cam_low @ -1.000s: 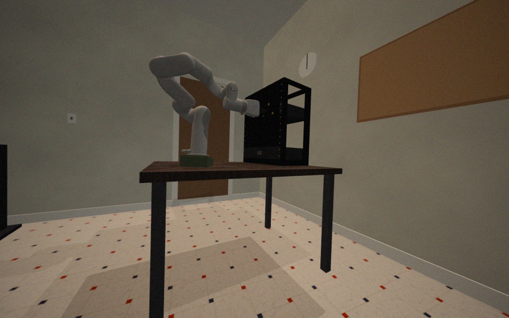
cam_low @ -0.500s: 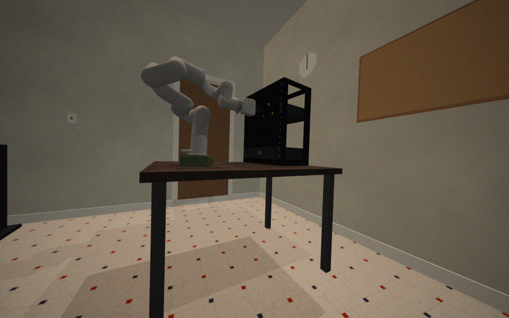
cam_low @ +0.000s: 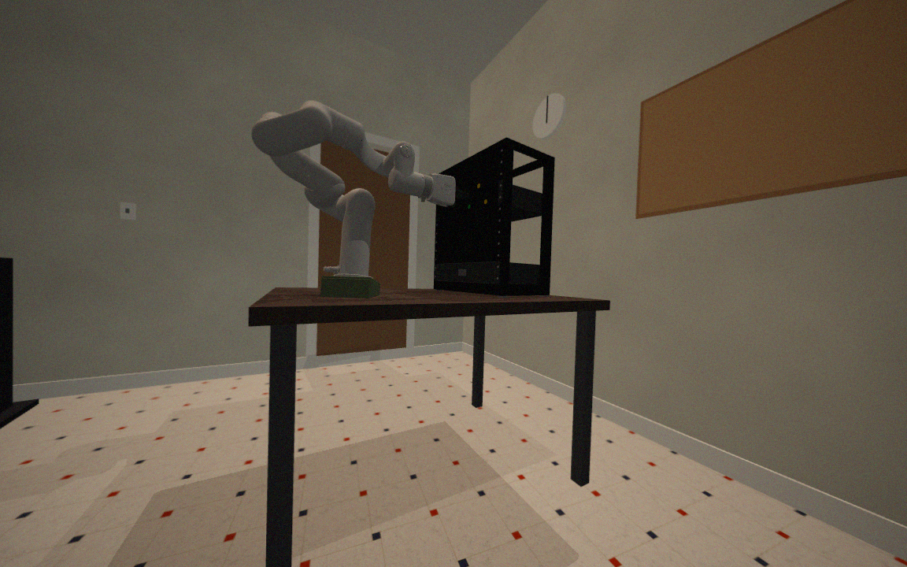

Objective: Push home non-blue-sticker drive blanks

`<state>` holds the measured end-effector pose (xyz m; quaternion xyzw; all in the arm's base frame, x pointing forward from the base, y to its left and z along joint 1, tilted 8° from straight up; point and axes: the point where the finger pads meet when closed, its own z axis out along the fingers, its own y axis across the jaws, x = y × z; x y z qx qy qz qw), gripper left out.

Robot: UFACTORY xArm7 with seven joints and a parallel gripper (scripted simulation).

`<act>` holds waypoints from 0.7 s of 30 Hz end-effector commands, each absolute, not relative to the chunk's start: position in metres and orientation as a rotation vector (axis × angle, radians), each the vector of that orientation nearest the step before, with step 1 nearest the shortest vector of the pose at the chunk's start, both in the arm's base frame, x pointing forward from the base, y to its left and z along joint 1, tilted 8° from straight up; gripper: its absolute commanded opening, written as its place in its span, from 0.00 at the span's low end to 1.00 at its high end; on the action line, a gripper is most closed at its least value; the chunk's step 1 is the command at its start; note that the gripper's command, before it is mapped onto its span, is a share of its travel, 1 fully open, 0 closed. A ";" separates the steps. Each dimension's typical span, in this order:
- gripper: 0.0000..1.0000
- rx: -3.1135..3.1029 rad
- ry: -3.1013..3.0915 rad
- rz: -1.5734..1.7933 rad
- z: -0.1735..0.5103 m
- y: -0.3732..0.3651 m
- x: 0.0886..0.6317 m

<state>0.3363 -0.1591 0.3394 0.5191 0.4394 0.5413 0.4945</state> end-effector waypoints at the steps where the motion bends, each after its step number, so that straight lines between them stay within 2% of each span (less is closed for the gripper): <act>1: 0.00 1.255 1.063 1.311 0.354 -0.162 0.335; 11: 0.00 1.255 1.063 1.311 0.392 -0.166 0.332; 21: 0.00 1.255 1.063 1.311 0.395 -0.166 0.338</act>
